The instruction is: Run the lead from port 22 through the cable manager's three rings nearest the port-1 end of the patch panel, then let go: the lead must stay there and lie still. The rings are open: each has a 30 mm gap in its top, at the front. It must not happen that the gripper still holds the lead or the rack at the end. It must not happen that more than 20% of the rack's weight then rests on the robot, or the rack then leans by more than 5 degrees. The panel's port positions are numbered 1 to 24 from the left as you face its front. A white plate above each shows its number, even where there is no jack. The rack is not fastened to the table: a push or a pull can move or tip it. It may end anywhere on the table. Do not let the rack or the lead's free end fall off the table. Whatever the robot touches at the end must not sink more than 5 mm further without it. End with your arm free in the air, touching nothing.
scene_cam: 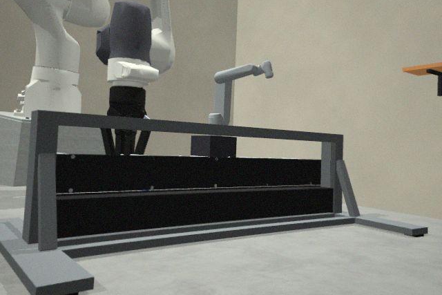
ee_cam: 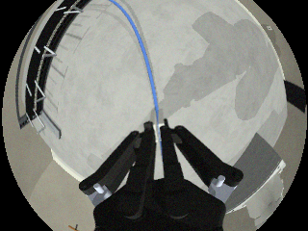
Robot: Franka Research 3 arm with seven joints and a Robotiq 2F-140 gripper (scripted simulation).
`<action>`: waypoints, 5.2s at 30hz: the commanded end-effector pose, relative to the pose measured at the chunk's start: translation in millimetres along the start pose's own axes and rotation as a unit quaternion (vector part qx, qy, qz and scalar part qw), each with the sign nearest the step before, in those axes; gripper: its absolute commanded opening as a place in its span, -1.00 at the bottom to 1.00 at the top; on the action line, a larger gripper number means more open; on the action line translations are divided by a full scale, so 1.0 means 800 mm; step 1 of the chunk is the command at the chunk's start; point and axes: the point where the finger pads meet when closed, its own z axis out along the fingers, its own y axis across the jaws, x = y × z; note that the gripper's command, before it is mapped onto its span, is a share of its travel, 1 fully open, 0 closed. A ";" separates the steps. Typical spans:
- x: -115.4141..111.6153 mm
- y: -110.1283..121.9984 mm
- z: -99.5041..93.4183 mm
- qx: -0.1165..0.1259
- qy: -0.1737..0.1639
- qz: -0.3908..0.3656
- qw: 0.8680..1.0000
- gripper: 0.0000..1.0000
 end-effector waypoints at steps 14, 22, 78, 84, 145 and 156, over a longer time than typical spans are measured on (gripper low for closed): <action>0.001 -0.001 -0.006 0.001 0.001 -0.003 1.000 -1.00; 0.001 -0.001 -0.013 0.001 0.001 -0.003 1.000 -1.00; 0.030 -0.110 -0.098 0.001 0.000 0.113 0.994 -1.00; 0.073 -0.269 -0.168 0.018 0.013 0.190 0.982 -1.00; 0.098 -0.362 -0.210 0.001 0.000 0.371 0.929 -1.00; 0.098 -0.362 -0.210 0.001 0.000 0.371 0.929 -1.00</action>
